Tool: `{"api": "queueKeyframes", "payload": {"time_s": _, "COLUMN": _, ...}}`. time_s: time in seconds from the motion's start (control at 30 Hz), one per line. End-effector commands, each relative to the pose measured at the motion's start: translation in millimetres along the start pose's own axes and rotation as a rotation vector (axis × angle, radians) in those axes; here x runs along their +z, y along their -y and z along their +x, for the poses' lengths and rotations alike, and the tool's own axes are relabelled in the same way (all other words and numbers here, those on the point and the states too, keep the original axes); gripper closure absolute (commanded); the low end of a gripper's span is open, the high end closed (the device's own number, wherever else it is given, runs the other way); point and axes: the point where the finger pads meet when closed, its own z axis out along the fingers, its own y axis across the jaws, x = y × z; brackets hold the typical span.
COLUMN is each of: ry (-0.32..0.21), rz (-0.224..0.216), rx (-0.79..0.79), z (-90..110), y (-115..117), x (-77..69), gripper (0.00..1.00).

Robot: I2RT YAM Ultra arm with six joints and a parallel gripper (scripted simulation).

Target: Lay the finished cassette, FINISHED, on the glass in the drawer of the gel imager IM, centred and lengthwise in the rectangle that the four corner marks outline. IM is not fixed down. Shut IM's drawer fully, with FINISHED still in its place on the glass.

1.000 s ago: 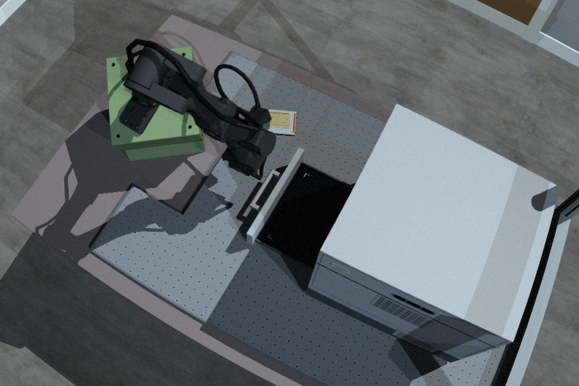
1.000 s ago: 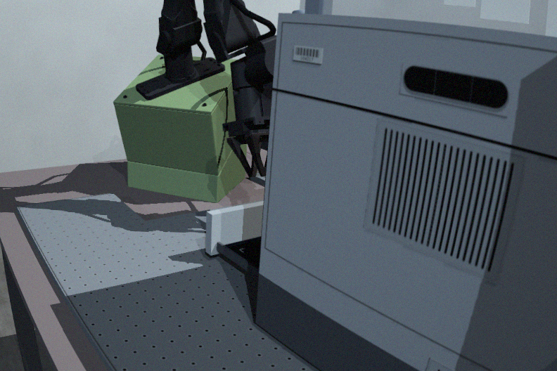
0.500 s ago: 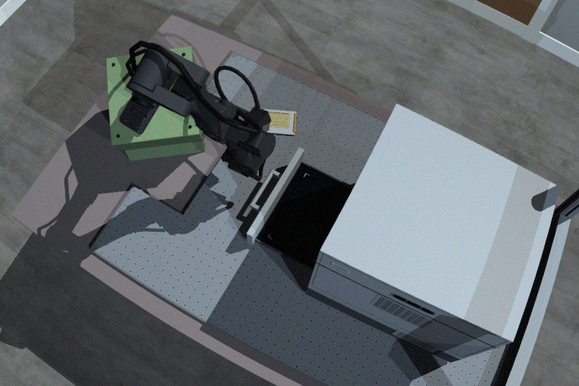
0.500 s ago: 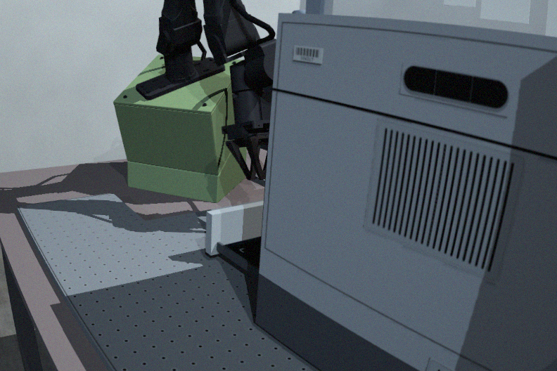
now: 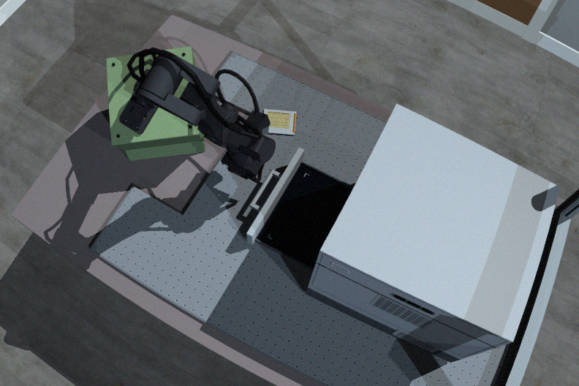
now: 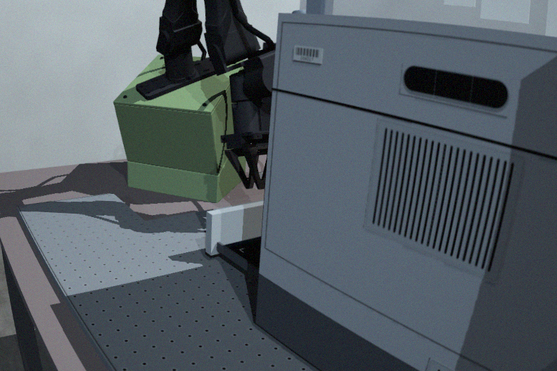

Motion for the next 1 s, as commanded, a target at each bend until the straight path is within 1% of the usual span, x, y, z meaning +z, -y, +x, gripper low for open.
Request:
{"api": "queueKeyframes", "payload": {"time_s": 0.0, "ry": 0.012, "rz": 0.054, "rx": 0.012, "z": -1, "y": 23, "x": 6.7, "gripper": 0.65}}
{"api": "queueKeyframes", "payload": {"time_s": 0.13, "ry": 0.012, "rz": 0.054, "rx": 0.012, "z": -1, "y": 23, "x": 9.4, "gripper": 0.65}}
{"api": "queueKeyframes", "payload": {"time_s": 0.17, "ry": 0.019, "rz": 0.059, "rx": 0.002, "z": -6, "y": 24, "x": 9.6, "gripper": 0.65}}
{"api": "queueKeyframes", "payload": {"time_s": 0.27, "ry": 0.011, "rz": 0.054, "rx": 0.013, "z": -1, "y": 23, "x": 15.0, "gripper": 0.65}}
{"api": "queueKeyframes", "payload": {"time_s": 0.63, "ry": 0.012, "rz": 0.055, "rx": 0.011, "z": -2, "y": 23, "x": 29.6, "gripper": 0.65}}
{"api": "queueKeyframes", "payload": {"time_s": 0.73, "ry": 0.016, "rz": 0.057, "rx": 0.007, "z": -4, "y": 24, "x": 30.4, "gripper": 0.65}}
{"api": "queueKeyframes", "payload": {"time_s": 0.8, "ry": 0.011, "rz": 0.054, "rx": 0.013, "z": -1, "y": 23, "x": 33.9, "gripper": 0.65}}
{"api": "queueKeyframes", "payload": {"time_s": 0.97, "ry": 0.013, "rz": 0.056, "rx": 0.009, "z": -2, "y": 24, "x": 40.3, "gripper": 0.65}}
